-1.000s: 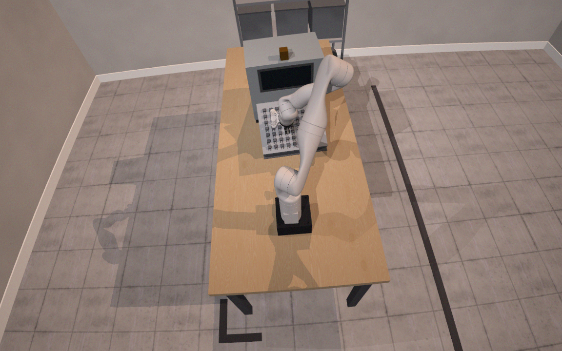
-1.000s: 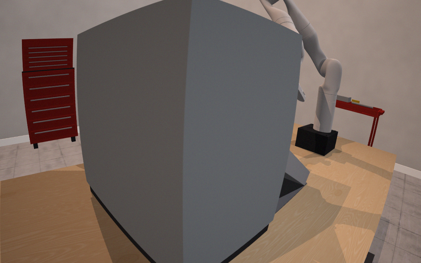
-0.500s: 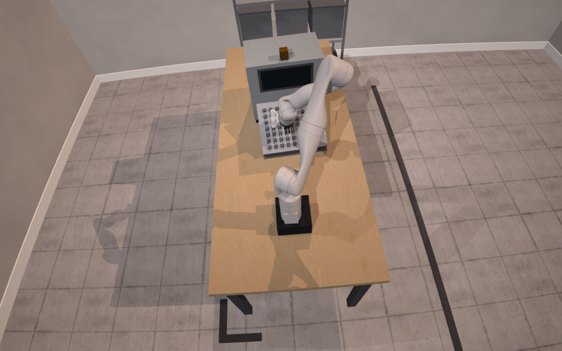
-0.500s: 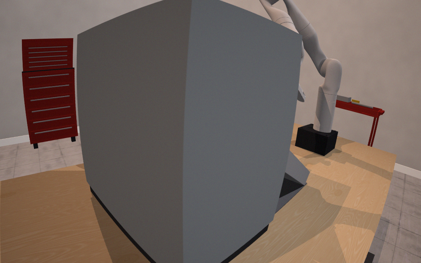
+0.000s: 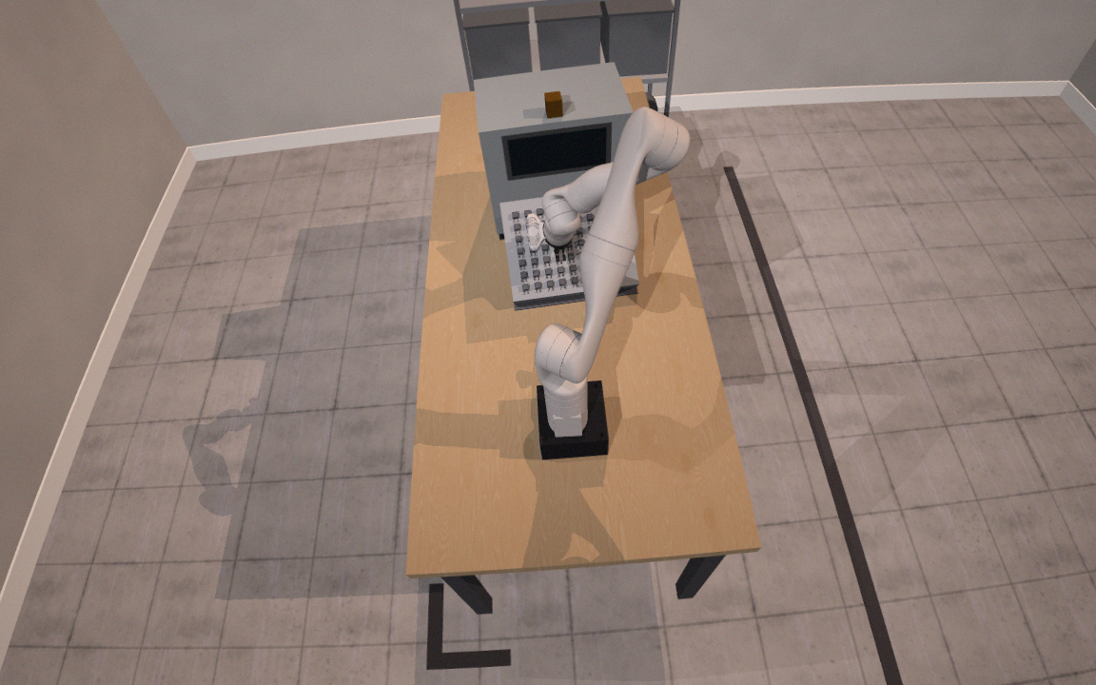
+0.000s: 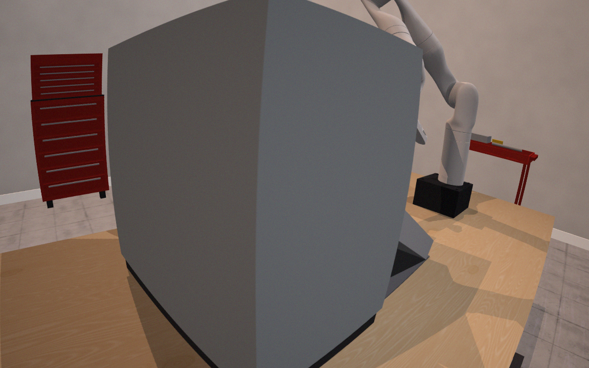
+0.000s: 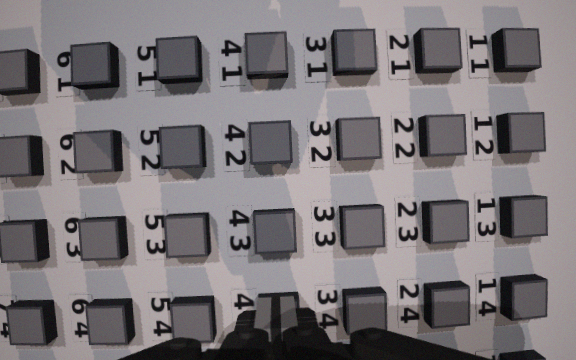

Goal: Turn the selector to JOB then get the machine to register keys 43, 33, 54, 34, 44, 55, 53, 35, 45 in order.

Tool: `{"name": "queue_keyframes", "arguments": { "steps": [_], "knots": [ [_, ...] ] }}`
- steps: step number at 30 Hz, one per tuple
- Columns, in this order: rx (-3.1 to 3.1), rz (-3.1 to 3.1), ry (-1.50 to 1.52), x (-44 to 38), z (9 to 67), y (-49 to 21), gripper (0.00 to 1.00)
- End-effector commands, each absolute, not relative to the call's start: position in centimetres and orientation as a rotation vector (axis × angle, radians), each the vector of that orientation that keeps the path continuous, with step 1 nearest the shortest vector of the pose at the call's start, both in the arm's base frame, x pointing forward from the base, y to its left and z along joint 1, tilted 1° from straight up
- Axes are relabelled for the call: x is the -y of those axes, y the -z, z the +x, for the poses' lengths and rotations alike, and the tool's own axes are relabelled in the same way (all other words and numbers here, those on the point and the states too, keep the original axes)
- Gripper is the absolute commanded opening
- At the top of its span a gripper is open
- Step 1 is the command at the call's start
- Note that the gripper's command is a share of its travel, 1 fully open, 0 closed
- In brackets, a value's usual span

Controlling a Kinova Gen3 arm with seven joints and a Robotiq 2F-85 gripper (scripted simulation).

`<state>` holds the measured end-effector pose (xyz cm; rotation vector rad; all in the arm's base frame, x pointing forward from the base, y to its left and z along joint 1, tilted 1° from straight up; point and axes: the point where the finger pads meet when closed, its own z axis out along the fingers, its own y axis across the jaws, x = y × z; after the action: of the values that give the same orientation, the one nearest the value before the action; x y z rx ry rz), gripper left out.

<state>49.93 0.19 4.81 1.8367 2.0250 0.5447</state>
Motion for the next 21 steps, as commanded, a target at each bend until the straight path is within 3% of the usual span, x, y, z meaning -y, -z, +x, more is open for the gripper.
{"name": "queue_keyframes", "arguments": {
  "steps": [1, 21],
  "knots": [
    [-2.024, 1.835, -0.546, -0.2, 50.03, -4.8, 0.1],
    [-2.024, 1.835, -0.546, -0.21, 50.21, -4.49, 0.1]
  ]
}}
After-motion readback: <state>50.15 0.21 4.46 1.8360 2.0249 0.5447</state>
